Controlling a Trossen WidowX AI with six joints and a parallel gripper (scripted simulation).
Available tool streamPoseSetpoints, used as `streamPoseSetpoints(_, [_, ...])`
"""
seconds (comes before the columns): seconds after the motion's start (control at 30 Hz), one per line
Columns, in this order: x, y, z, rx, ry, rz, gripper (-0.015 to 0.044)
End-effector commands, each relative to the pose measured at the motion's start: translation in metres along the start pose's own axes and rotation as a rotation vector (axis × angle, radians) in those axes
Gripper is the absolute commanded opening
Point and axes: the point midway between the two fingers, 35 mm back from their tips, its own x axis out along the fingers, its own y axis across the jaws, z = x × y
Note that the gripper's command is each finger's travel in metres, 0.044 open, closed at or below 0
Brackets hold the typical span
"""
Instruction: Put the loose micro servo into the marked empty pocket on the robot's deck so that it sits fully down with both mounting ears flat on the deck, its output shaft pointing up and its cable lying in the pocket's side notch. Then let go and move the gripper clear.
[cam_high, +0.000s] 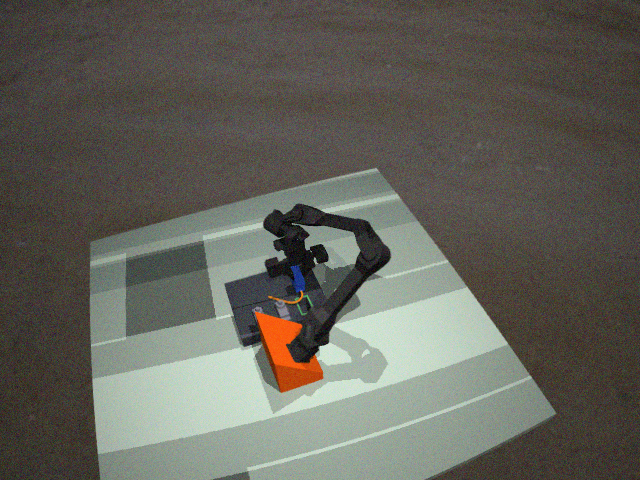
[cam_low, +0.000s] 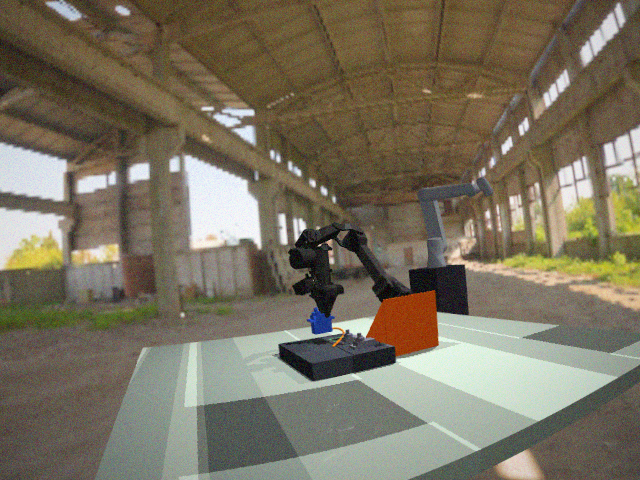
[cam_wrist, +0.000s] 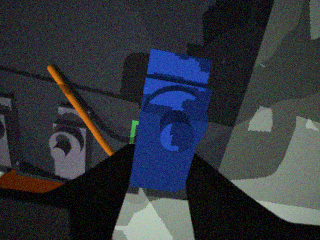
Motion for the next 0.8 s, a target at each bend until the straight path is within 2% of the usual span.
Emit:
streamPoseSetpoints(0.0, [-0.001,0.001,-0.020,-0.002,0.000,0.003,0.0000])
streamPoseSetpoints(0.33, [0.000,0.001,-0.064,-0.004,0.002,0.003,0.0000])
streamPoseSetpoints(0.77, [0.012,0.001,-0.064,-0.004,0.001,0.003,0.0000])
